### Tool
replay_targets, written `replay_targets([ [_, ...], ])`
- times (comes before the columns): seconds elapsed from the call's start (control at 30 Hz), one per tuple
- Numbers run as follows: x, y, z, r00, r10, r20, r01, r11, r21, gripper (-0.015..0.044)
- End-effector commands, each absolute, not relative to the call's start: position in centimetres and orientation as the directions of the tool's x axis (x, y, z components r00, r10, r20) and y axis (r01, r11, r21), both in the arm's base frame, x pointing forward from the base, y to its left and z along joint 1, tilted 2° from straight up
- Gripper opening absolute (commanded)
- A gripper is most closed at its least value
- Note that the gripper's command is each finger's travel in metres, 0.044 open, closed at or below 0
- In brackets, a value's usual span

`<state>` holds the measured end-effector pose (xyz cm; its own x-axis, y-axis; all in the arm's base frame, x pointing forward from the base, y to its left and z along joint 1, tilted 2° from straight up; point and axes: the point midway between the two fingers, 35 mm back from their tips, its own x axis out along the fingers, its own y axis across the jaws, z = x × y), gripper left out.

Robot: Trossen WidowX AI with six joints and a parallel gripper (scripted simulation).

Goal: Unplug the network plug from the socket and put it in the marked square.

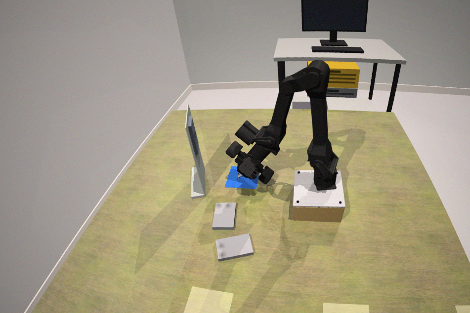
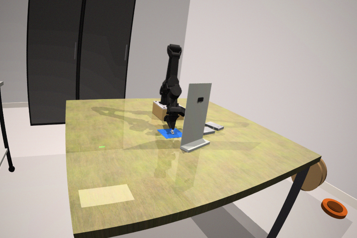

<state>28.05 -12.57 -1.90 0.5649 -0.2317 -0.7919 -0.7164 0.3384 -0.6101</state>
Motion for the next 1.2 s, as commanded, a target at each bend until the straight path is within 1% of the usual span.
replay_targets([
  [0.0,28.0,-12.6,-1.9,0.564,-0.231,-0.792,-0.717,0.339,-0.609,0.0156],
  [1.17,26.6,-12.1,0.0,0.562,-0.234,-0.793,-0.717,0.341,-0.608,0.0156],
])
